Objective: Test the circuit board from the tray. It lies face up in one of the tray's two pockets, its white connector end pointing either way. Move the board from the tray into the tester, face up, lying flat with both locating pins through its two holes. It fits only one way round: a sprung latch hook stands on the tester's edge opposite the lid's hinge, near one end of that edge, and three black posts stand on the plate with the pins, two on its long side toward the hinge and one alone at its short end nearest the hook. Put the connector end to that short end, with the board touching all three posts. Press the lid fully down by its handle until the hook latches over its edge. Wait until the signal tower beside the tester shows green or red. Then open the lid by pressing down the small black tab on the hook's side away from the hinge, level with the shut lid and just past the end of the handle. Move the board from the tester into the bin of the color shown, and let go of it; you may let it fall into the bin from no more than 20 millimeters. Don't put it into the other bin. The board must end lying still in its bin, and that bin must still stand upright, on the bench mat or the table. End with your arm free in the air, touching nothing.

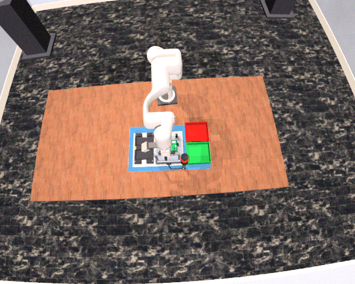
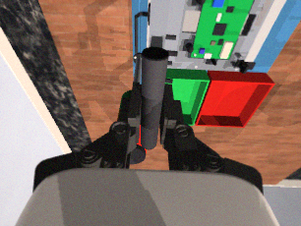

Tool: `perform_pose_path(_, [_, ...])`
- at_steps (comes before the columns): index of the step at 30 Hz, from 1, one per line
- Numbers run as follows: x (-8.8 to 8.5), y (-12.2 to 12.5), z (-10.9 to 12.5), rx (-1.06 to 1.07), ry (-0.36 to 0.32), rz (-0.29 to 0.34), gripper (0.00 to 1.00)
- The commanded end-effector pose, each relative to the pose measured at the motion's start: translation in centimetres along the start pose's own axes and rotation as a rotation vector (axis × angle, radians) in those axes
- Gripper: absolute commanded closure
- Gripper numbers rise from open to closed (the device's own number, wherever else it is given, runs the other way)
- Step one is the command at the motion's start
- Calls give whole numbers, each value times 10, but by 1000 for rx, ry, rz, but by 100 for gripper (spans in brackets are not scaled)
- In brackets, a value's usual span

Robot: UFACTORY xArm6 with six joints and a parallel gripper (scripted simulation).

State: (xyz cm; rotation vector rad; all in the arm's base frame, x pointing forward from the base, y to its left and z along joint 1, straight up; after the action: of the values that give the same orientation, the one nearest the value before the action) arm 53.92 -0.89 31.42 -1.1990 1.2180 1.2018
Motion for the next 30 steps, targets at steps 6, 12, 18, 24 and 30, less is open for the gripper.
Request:
perform_pose_path(6, [-1, -11, 0, 0, 0, -3, 100])
perform_pose_path(12, [0, -15, 0, 0, 0, -3, 100])
perform_pose_path(18, [0, -19, 0, 0, 0, -3, 100])
perform_pose_path(24, [0, -20, 0, 0, 0, -3, 100])
perform_pose_path(30, [1, -21, 0, 0, 0, -3, 100])
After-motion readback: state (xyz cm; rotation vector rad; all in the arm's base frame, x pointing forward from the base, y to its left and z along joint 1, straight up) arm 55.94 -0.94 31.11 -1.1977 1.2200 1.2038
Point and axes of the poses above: the point where the finger pads meet when closed, its own x axis out along the fingers, its own y axis across the jaws, z = x × y, the point moved 5 cm from there along -x, back along the fingers, and after that the axes turned 1 degree about -x, right-handed, at the moved point
